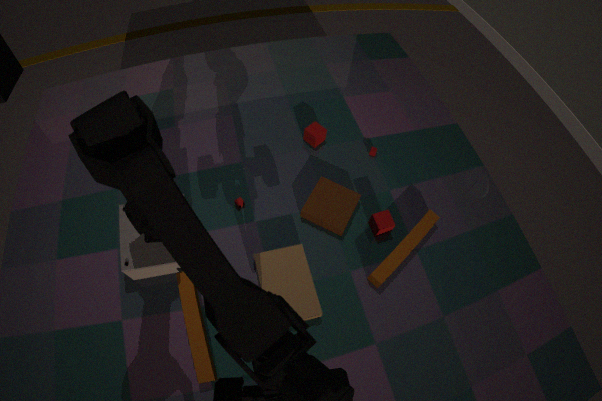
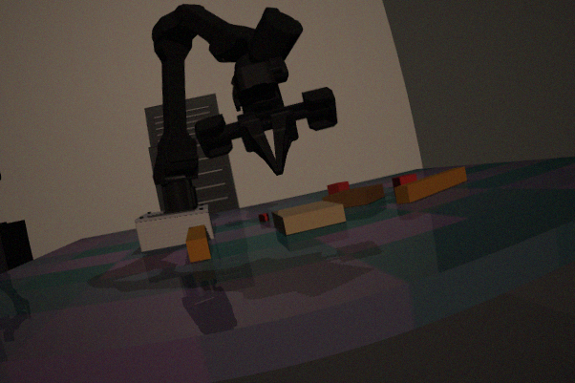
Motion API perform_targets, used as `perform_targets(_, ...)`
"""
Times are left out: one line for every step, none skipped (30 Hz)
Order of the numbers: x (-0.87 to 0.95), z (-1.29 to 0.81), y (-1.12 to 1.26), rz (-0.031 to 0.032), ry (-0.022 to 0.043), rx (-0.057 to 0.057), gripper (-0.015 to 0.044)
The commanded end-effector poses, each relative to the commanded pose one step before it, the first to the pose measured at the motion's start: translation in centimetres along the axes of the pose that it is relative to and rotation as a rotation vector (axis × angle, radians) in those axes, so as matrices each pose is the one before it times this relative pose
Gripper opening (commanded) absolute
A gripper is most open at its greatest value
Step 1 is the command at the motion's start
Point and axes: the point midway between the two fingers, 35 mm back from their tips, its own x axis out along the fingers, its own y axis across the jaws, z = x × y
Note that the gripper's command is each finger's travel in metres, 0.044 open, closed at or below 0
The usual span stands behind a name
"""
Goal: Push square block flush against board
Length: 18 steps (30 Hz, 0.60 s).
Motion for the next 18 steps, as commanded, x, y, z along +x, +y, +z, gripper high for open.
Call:
perform_targets(-0.476, -1.488, 2.197, 0.04058, 0.03158, -0.0761, 0.0000)
perform_targets(-0.110, -0.443, 0.610, 0.01260, 0.00798, -0.0174, 0.0000)
perform_targets(-0.107, -0.442, 0.611, 0.01255, 0.00798, -0.0174, 0.0000)
perform_targets(-0.104, -0.441, 0.612, 0.01249, 0.00797, -0.0174, 0.0000)
perform_targets(-0.100, -0.440, 0.612, 0.01244, 0.00797, -0.0175, 0.0000)
perform_targets(-0.097, -0.438, 0.613, 0.01238, 0.00797, -0.0175, 0.0000)
perform_targets(-0.091, -0.411, 0.594, 0.01133, 0.00785, -0.0190, 0.0000)
perform_targets(-0.084, -0.378, 0.565, 0.01026, 0.00753, -0.0196, 0.0000)
perform_targets(-0.060, -0.228, 0.408, 0.00529, 0.00594, -0.0213, 0.0000)
perform_targets(-0.081, -0.279, 0.513, 0.00690, 0.00714, -0.0265, 0.0000)
perform_targets(-0.098, -0.331, 0.625, 0.00840, 0.00850, -0.0322, 0.0000)
perform_targets(-0.098, -0.321, 0.631, 0.00845, 0.00834, -0.0322, 0.0000)
perform_targets(-0.097, -0.311, 0.636, 0.00850, 0.00819, -0.0323, 0.0000)
perform_targets(-0.096, -0.300, 0.641, 0.00854, 0.00803, -0.0323, 0.0000)
perform_targets(-0.095, -0.290, 0.646, 0.00858, 0.00788, -0.0323, 0.0000)
perform_targets(-0.094, -0.280, 0.651, 0.00862, 0.00772, -0.0324, 0.0000)
perform_targets(-0.093, -0.269, 0.655, 0.00865, 0.00757, -0.0324, 0.0000)
perform_targets(-0.092, -0.258, 0.660, 0.00868, 0.00742, -0.0325, 0.0000)
